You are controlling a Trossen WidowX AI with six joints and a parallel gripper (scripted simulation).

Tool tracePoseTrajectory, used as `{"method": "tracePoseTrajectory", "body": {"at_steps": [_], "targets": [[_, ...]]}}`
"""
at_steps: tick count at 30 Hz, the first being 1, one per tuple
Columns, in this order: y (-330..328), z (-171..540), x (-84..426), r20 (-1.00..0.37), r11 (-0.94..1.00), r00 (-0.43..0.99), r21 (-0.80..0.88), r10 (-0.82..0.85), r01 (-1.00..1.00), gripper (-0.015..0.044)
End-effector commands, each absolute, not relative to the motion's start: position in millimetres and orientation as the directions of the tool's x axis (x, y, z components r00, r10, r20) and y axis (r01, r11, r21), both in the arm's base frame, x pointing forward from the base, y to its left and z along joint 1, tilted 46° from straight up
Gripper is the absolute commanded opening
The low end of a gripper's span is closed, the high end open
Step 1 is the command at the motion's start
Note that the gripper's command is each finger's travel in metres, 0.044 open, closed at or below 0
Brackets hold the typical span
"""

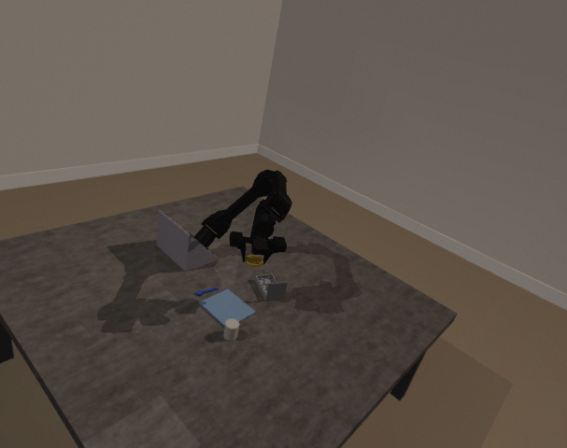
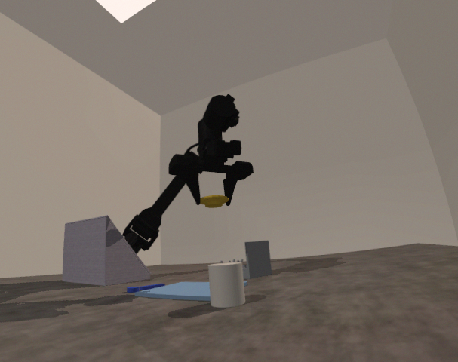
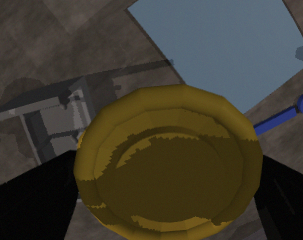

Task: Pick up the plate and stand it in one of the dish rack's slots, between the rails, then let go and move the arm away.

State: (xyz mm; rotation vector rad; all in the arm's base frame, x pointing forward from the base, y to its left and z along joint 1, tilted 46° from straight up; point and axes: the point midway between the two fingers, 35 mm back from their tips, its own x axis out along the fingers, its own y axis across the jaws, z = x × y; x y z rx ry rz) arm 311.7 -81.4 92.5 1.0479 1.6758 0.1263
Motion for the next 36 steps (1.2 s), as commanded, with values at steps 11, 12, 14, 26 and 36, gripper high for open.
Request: {"method": "tracePoseTrajectory", "body": {"at_steps": [11, 12, 14, 26, 36], "targets": [[-39.1, 136.4, 285.6, -0.731, 0.339, 0.008, 0.327, 0.682, 0.882, 0.0000], [-36.1, 139.1, 283.4, -0.731, 0.316, 0.009, 0.306, 0.682, 0.898, 0.0000], [-30.2, 144.3, 278.7, -0.731, 0.269, 0.011, 0.265, 0.682, 0.926, 0.0000], [4.0, 170.4, 247.3, -0.730, -0.035, 0.022, -0.002, 0.684, 0.999, 0.0000], [28.2, 184.6, 219.2, -0.726, -0.267, 0.030, -0.213, 0.687, 0.940, 0.0000]]}}
